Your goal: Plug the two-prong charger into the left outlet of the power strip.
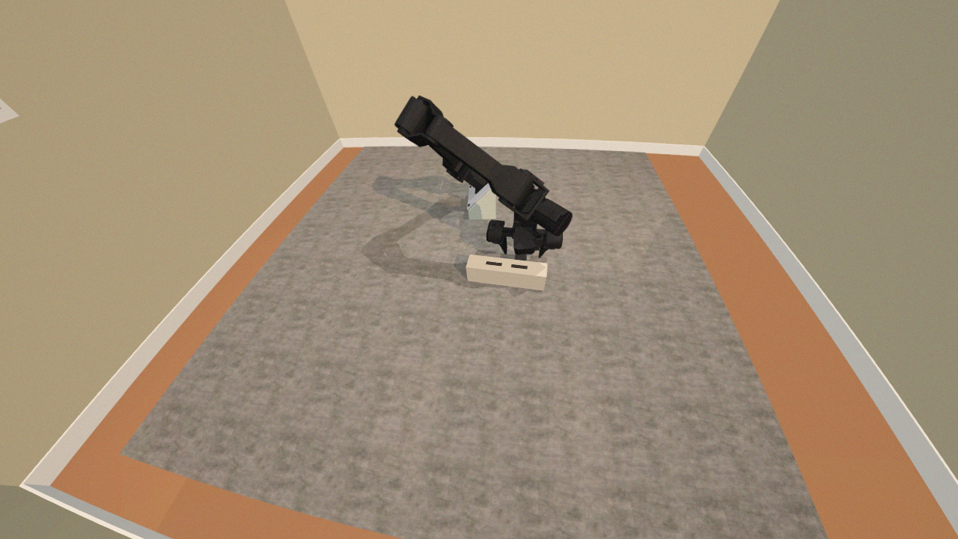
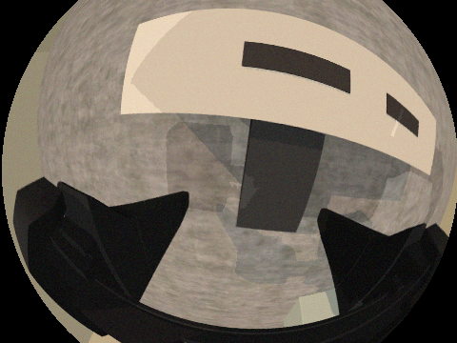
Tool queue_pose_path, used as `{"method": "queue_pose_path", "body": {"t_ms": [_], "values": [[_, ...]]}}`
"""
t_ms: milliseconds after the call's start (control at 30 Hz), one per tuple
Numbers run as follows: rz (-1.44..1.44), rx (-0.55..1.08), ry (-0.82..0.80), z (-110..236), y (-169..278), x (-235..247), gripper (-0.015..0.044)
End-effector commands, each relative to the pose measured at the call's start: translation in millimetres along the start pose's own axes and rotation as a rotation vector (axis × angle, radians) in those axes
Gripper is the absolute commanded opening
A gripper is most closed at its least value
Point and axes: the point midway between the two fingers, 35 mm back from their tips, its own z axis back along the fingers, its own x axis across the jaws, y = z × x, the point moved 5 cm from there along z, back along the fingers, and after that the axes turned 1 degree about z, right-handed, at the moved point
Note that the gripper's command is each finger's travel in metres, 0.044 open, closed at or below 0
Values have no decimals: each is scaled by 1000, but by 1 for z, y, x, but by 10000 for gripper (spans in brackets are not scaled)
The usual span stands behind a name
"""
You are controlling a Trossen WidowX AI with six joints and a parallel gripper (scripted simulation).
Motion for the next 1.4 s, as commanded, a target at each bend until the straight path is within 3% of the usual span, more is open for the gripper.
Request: {"method": "queue_pose_path", "body": {"t_ms": [0, 767, 933, 1067, 1367], "values": [[-3, 5, 0, -1, 8, 0, 440], [-2, -12, 7, -1, 35, 1, 440], [-116, -413, 107, 30, 46, 4, 440], [-206, -745, 85, 59, 57, 7, 440], [-211, -762, 81, 61, 58, 8, 440]]}}
